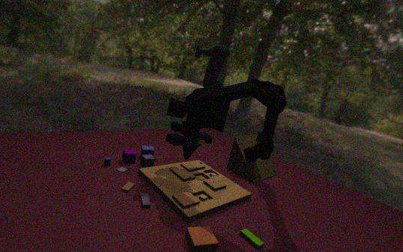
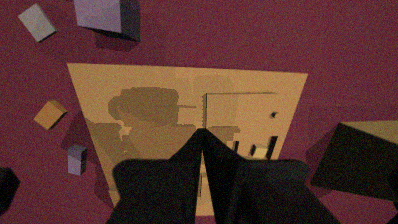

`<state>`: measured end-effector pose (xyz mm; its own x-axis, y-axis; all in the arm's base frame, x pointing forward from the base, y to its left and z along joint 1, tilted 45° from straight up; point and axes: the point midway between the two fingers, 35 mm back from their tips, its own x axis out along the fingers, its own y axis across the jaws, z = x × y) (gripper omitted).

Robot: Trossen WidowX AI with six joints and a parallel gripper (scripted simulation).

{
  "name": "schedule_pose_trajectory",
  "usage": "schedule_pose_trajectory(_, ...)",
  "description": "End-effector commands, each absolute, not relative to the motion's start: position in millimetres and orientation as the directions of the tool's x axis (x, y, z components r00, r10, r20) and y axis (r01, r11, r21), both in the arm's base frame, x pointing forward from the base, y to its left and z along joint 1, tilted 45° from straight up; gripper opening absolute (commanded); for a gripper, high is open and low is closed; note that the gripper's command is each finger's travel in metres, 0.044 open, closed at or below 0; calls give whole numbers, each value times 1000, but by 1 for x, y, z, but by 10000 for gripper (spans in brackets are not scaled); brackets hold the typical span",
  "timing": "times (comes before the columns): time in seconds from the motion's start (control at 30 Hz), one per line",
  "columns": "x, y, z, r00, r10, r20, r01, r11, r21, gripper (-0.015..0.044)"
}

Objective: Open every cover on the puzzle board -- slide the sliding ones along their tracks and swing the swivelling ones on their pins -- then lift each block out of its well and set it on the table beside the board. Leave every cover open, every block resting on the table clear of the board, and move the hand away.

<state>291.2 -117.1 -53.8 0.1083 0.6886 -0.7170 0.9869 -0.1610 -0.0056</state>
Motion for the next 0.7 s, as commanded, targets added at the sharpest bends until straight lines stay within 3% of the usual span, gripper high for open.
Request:
schedule_pose_trajectory(0.0, 291, -114, -57, 107, 692, -713, 986, -165, -12, 0)
schedule_pose_trajectory(0.67, 293, -100, -71, 108, 693, -713, 986, -165, -12, 0)
